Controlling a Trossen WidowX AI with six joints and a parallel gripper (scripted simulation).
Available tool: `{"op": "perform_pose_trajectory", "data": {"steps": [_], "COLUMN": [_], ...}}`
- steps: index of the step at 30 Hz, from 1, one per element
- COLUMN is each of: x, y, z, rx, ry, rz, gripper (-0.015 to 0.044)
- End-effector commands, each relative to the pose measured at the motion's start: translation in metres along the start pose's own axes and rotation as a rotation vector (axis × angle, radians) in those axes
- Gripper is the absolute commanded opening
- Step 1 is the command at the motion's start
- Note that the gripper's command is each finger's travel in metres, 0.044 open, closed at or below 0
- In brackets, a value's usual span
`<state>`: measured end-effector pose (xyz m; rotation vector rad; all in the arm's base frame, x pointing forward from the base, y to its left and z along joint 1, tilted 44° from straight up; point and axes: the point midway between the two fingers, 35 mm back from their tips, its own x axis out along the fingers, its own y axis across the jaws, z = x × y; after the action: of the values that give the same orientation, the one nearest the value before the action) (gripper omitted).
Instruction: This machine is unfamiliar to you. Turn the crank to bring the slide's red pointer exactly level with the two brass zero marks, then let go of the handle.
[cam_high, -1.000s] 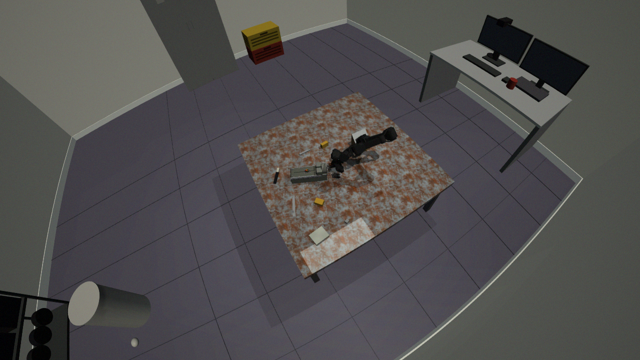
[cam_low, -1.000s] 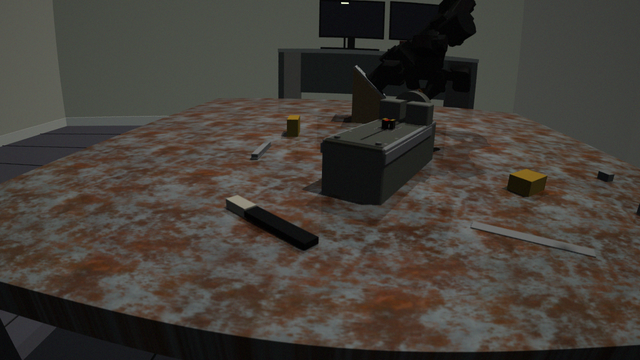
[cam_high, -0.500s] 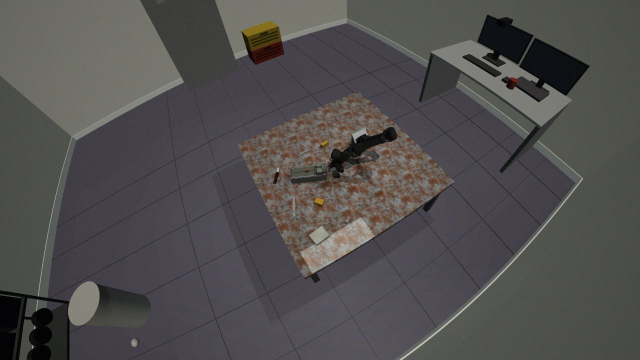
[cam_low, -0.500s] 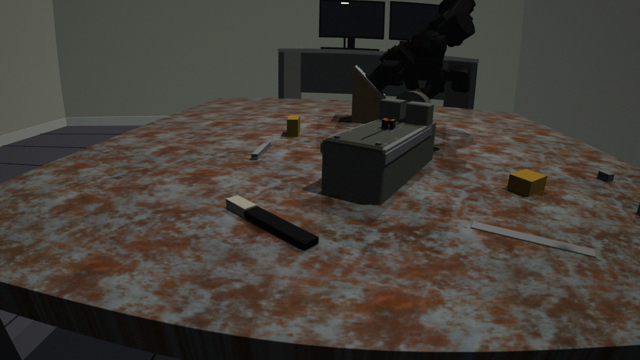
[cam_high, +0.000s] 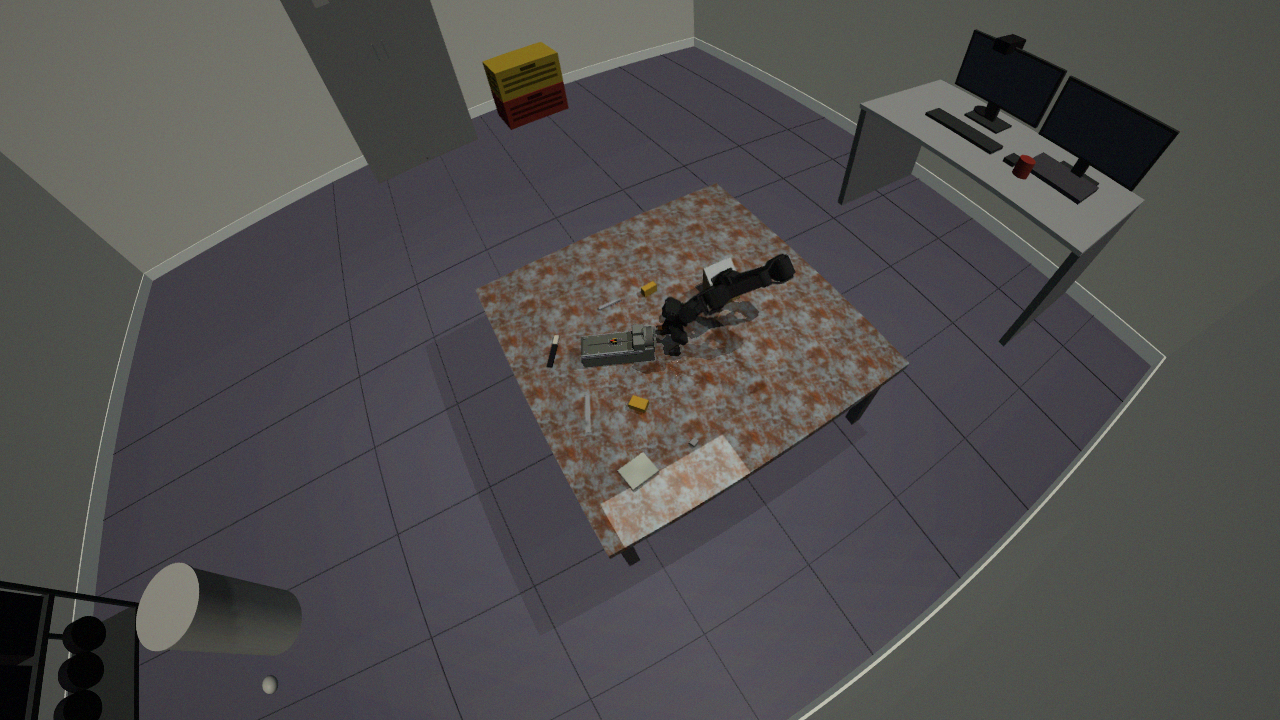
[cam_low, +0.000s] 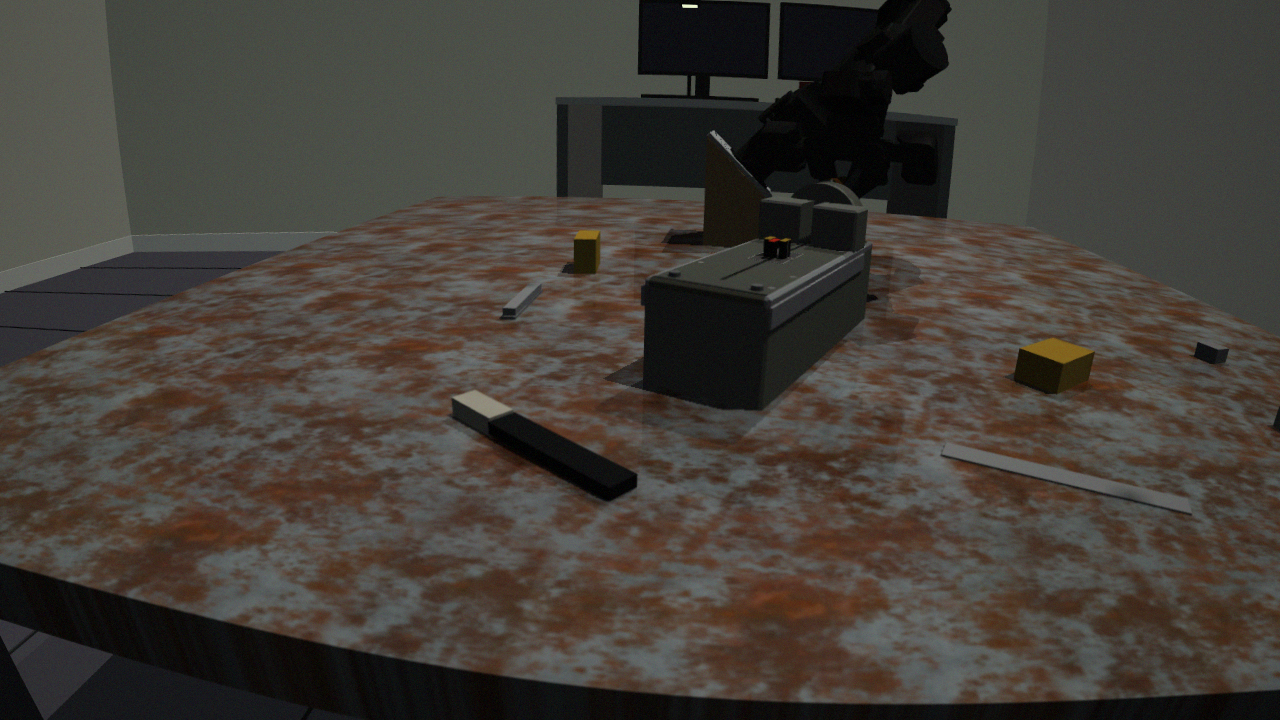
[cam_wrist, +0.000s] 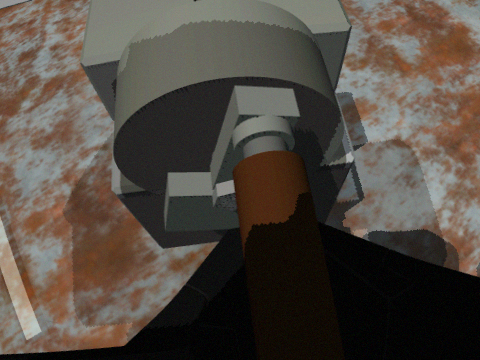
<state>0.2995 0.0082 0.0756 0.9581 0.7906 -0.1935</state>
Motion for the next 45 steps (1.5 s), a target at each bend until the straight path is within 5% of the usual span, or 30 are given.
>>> {"op": "perform_pose_trajectory", "data": {"steps": [1, 45], "x": [0.0016, 0.0057], "y": [-0.0088, -0.0148], "z": [-0.0019, -0.0055], "rx": [0.006, 0.006], "ry": [0.002, 0.002], "rz": [-0.027, -0.027], "gripper": [0.0000, 0.0000]}}
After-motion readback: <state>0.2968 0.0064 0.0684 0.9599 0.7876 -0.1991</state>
